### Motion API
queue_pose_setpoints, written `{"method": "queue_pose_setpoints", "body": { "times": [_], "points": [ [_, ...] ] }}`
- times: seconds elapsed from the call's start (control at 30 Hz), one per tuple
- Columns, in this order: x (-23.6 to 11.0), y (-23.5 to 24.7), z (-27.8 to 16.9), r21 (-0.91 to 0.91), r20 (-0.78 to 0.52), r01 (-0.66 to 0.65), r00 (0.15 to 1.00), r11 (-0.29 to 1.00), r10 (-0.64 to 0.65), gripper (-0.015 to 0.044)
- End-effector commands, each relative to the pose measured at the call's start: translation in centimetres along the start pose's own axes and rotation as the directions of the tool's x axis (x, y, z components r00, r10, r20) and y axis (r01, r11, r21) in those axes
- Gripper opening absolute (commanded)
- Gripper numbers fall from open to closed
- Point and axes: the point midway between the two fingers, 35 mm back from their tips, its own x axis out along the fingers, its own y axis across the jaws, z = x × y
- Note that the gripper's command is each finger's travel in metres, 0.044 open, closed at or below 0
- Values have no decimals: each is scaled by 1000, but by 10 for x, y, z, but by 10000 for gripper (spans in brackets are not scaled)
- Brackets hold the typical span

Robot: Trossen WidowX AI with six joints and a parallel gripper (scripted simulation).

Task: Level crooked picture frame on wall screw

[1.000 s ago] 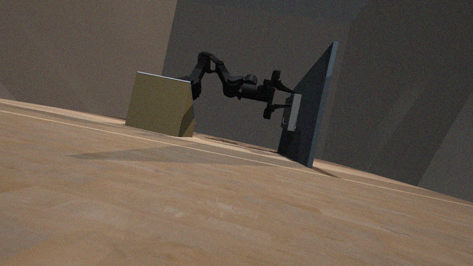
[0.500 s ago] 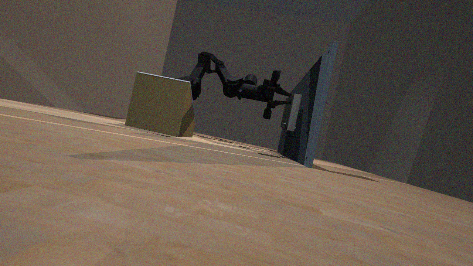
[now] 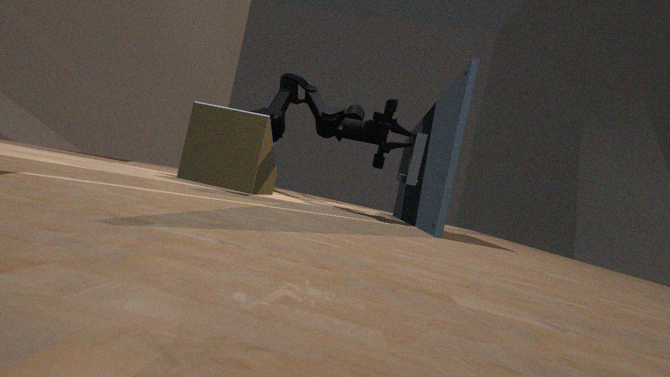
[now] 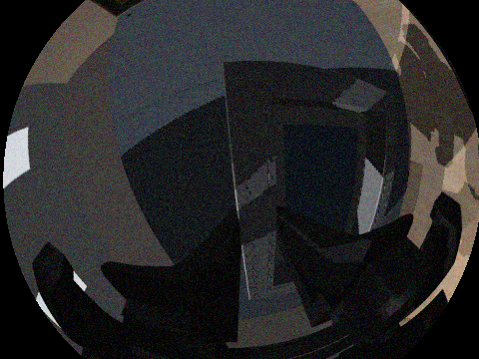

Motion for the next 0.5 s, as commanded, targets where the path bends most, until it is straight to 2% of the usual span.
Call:
{"method": "queue_pose_setpoints", "body": {
  "times": [0.0,0.47],
  "points": [
    [0,2,0,-3,0,-2,1000,1000,2,0],
    [0,6,0,-3,0,-2,1000,1000,2,0]
  ]
}}
